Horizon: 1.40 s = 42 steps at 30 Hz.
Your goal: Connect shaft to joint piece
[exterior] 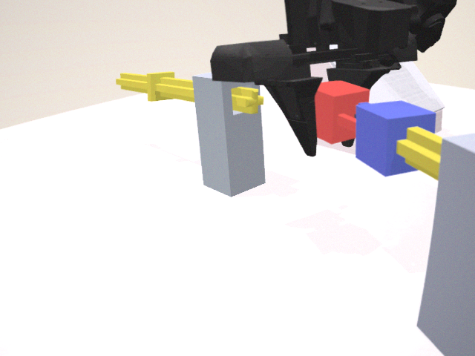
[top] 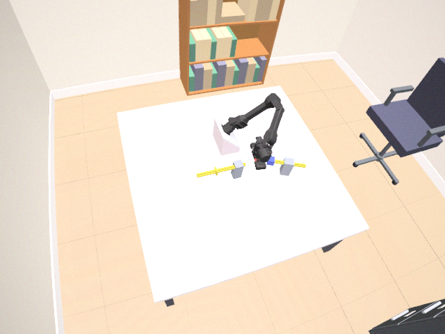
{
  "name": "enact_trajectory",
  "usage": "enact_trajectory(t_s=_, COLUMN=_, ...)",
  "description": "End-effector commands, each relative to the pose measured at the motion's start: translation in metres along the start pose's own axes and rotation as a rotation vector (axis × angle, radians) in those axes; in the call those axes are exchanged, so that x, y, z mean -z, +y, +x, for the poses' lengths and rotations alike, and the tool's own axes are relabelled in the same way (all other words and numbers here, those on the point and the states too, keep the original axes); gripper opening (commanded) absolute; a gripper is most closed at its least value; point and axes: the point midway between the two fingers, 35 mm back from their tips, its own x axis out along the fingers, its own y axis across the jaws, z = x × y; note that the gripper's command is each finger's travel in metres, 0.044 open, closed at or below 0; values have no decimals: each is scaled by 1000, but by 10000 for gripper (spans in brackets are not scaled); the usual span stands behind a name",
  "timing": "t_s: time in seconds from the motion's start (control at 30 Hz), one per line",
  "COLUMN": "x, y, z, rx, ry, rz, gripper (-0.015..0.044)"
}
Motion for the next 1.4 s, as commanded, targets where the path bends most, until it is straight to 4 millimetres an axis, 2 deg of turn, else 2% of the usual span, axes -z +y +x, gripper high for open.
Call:
enact_trajectory(t_s=0.0, x=0, y=-3, z=2, rx=-7, ry=-33, rz=-63, gripper=0)
enact_trajectory(t_s=0.27, x=-1, y=-8, z=5, rx=-22, ry=-92, rz=-176, gripper=0)
enact_trajectory(t_s=0.9, x=-1, y=-8, z=4, rx=-20, ry=-89, rz=-178, gripper=0)
enact_trajectory(t_s=1.07, x=-1, y=-8, z=4, rx=-20, ry=-89, rz=-178, gripper=131)
enact_trajectory(t_s=1.17, x=-1, y=-8, z=4, rx=-20, ry=-89, rz=-178, gripper=147)
enact_trajectory(t_s=1.37, x=-1, y=-8, z=4, rx=-20, ry=-89, rz=-178, gripper=304)
